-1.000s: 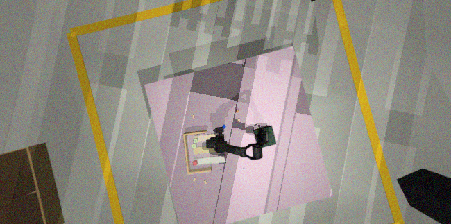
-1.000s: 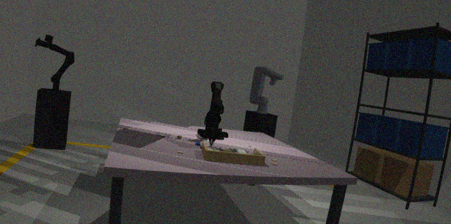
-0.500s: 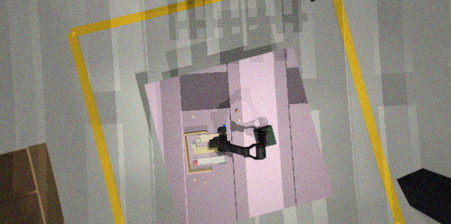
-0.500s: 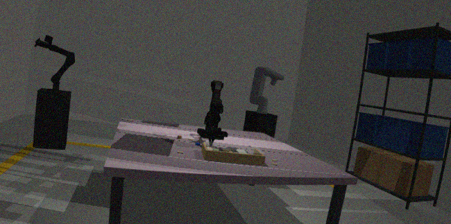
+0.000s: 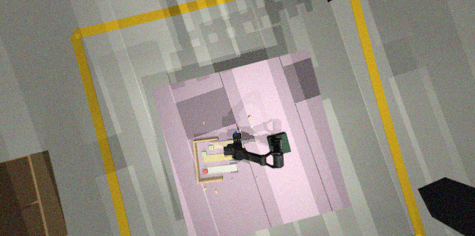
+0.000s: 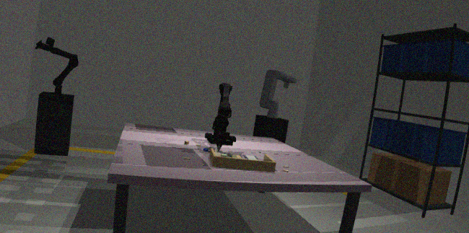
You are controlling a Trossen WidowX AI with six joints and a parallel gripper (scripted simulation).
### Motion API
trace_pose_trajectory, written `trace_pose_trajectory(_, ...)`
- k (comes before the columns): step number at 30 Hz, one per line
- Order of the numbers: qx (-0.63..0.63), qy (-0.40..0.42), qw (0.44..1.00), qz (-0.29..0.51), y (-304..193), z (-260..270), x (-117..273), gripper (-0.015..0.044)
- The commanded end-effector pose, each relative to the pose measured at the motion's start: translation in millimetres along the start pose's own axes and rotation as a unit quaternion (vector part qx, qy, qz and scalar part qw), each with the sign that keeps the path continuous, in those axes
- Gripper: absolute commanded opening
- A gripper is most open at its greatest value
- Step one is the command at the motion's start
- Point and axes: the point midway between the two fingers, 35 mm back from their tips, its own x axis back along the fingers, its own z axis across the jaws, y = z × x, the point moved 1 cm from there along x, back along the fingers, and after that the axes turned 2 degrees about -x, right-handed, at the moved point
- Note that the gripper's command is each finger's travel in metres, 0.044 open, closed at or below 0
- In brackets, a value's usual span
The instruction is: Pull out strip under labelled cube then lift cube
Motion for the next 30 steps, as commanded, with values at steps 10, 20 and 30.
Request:
trace_pose_trajectory(10,0.003,0.001,1.000,0.016,-27.3,-0.9,-5.1,0.0000)
trace_pose_trajectory(20,0.003,0.001,1.000,0.016,-41.6,-1.6,-4.9,0.0000)
trace_pose_trajectory(30,0.003,0.001,1.000,0.017,-55.5,-2.3,-4.6,0.0000)
